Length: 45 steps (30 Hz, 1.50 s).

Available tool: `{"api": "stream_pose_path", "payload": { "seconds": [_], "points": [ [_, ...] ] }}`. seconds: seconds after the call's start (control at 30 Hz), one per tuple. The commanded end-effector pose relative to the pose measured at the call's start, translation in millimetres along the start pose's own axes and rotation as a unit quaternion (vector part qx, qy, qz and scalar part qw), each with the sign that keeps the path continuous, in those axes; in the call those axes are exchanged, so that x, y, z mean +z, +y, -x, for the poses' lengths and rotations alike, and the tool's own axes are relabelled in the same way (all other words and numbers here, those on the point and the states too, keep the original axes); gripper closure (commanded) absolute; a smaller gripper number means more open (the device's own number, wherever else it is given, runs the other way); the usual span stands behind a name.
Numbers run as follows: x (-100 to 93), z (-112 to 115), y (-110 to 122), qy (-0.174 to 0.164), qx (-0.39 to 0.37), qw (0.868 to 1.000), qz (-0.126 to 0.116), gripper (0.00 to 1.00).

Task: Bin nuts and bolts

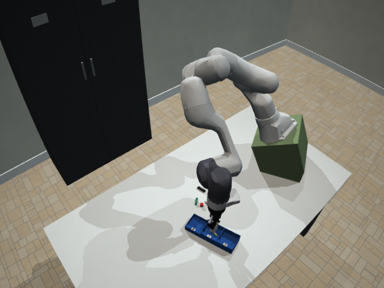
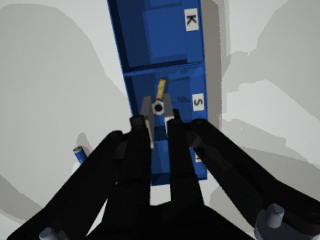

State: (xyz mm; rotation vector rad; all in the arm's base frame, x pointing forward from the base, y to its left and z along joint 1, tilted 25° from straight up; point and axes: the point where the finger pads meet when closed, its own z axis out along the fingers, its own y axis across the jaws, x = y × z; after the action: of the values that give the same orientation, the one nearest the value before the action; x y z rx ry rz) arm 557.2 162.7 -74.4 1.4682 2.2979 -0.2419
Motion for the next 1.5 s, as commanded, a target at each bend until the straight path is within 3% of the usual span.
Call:
{"api": "stream_pose_path", "payload": {
  "seconds": [0.0,0.43,0.47,1.03,1.47],
  "points": [
    [-0.8,-1.5,4.7,0.0,0.002,1.0,0.005,0.93],
    [-0.8,-2.1,5.6,0.0,0.002,1.0,0.005,0.93],
    [-0.8,-2.1,5.6,0.0,0.002,1.0,0.005,0.81],
    [-0.8,-2.1,5.6,0.0,0.002,1.0,0.005,0.81],
    [-15.5,-2.1,5.5,0.0,0.002,1.0,0.005,0.81]
  ]
}}
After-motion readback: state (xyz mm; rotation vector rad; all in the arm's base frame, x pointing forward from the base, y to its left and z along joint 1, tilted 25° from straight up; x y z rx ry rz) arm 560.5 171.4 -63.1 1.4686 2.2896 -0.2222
